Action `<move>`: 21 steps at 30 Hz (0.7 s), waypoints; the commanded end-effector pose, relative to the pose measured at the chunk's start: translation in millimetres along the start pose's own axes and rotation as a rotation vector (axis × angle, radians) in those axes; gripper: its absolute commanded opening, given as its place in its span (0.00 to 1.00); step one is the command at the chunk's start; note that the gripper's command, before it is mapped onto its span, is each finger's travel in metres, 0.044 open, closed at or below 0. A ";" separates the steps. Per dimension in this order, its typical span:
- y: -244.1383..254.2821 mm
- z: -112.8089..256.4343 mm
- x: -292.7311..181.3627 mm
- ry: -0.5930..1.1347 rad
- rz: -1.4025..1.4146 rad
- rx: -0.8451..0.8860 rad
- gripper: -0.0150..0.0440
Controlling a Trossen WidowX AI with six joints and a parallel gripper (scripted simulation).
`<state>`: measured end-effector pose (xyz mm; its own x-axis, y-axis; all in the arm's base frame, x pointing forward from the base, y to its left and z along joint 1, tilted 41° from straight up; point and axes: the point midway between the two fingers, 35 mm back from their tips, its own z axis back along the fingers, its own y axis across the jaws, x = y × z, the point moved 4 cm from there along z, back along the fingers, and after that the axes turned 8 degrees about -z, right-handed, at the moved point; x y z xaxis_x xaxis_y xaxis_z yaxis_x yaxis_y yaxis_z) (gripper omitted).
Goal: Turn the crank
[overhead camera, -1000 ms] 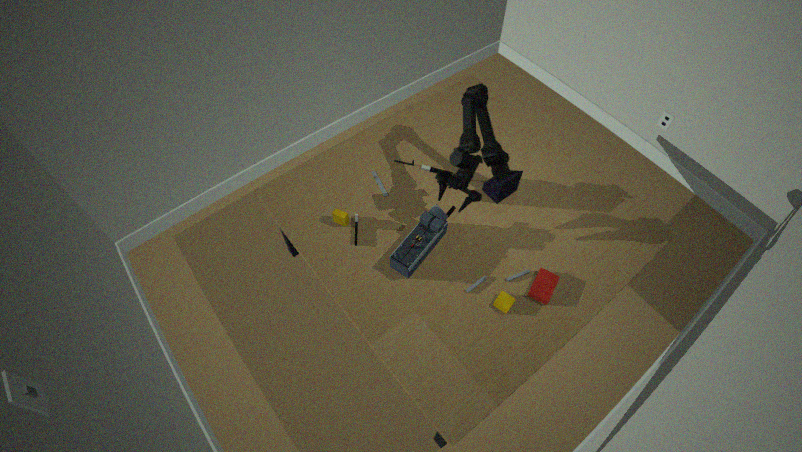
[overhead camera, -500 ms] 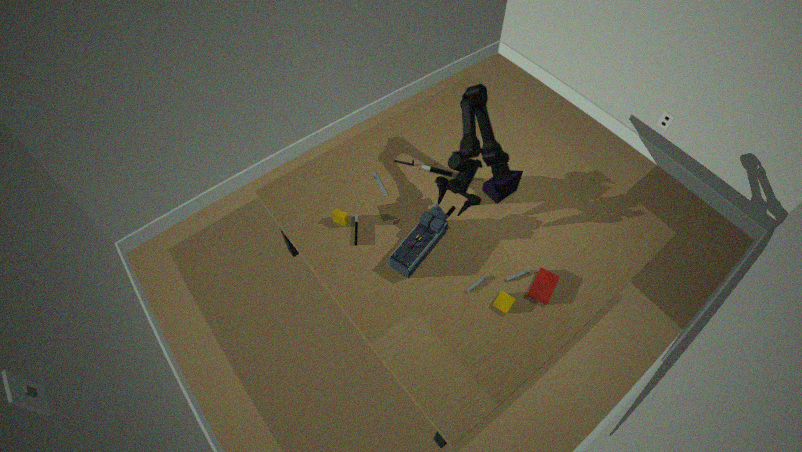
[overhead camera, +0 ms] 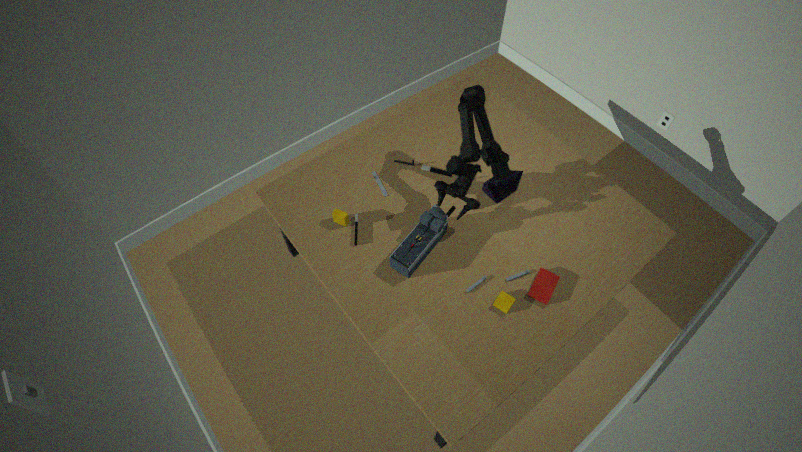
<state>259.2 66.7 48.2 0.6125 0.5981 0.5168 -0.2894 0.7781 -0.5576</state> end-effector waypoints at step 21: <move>-2.1 -17.8 -24.5 0.009 0.011 0.002 0.73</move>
<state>258.9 47.7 28.3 0.6130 0.6008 0.5130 -0.2894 0.7750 -0.5618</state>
